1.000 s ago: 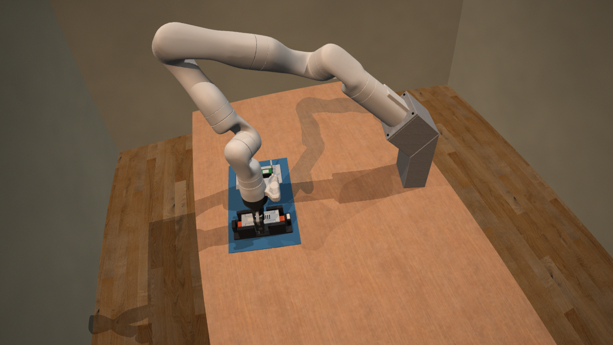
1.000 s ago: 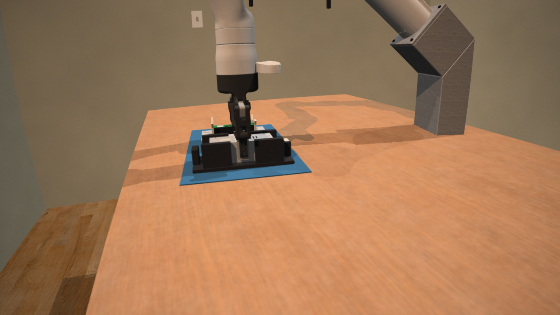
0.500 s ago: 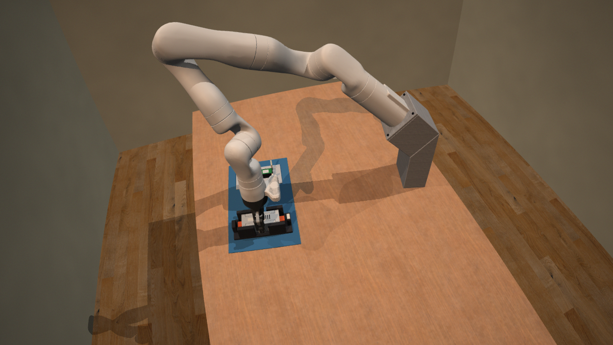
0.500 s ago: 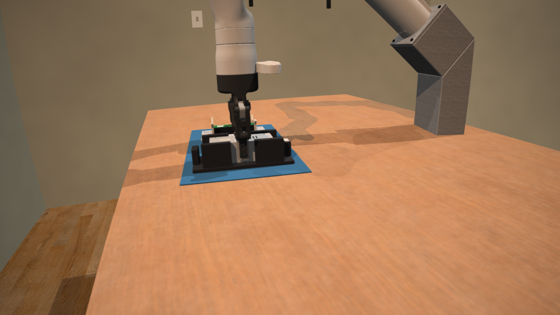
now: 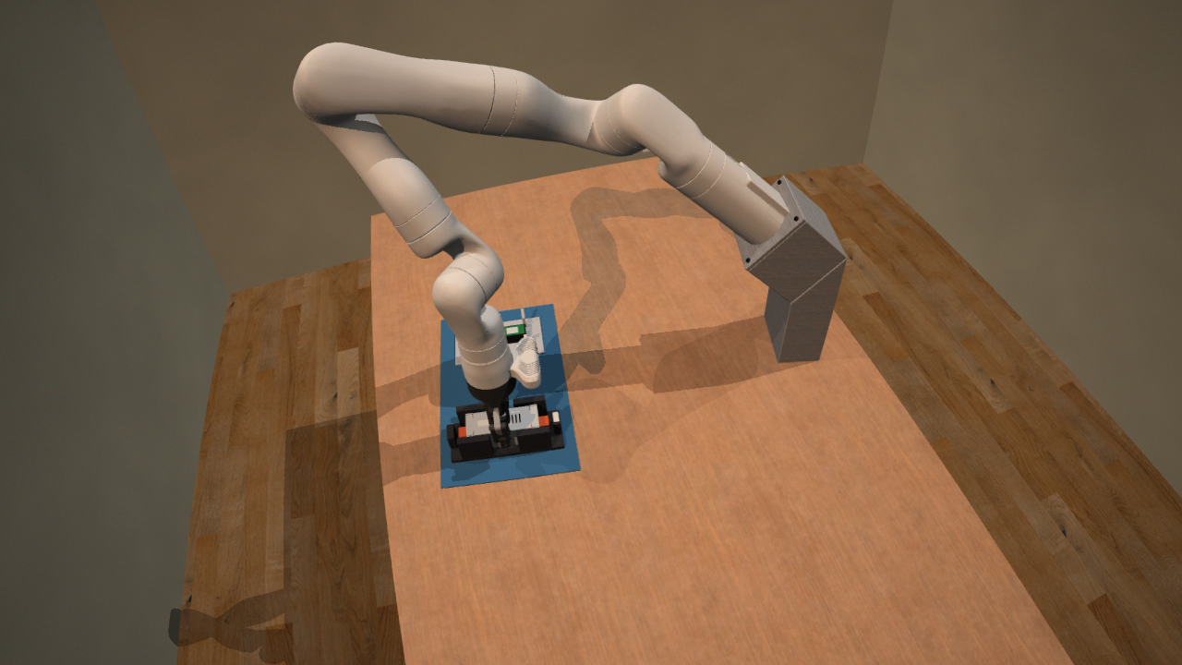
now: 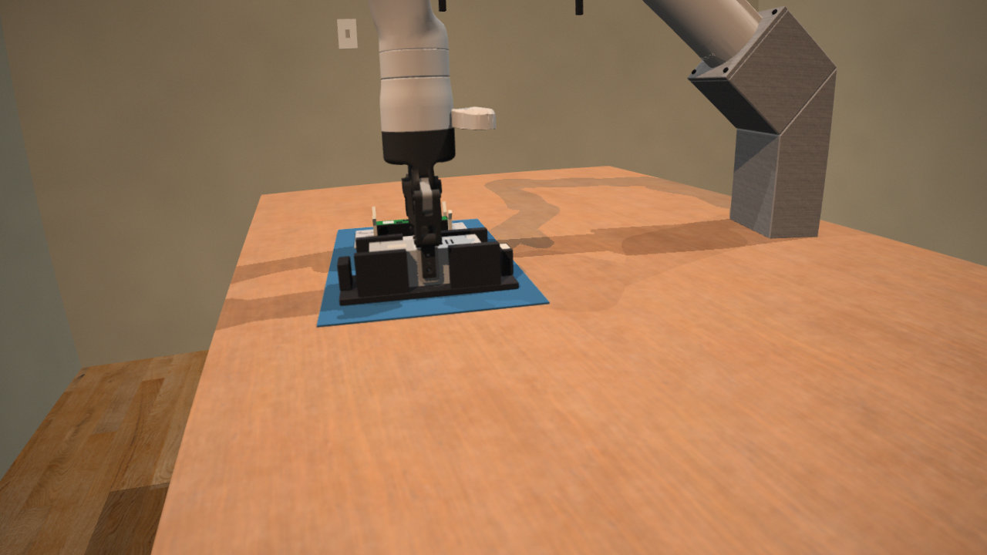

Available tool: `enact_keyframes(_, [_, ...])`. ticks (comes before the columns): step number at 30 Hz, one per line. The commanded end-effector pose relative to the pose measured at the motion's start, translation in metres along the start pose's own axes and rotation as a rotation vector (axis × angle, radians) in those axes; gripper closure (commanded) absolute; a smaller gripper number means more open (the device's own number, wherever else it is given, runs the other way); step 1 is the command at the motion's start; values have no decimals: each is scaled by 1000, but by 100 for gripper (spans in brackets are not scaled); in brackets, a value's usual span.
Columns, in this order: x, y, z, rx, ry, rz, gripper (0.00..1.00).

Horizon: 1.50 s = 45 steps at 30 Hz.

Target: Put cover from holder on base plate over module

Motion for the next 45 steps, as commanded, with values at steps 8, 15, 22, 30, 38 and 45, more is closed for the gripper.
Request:
enact_keyframes(8, [0,0,0,-1,0,1,100])
enact_keyframes(15, [0,0,0,-1,0,1,100])
enact_keyframes(22, [0,0,0,-1,0,1,100])
enact_keyframes(30, [0,3,0,-1,0,1,100])
enact_keyframes(38, [0,27,0,-1,0,1,100])
enact_keyframes(45, [0,30,0,-1,0,1,100])
Point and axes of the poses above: the point where the finger pads meet when closed, its own y axis back along the fingers, its own x axis across the jaws, z = x × y, the point moved 9 cm from there along y, back along the fingers, and after that the axes turned 12 degrees about y, right-handed, at the moved point
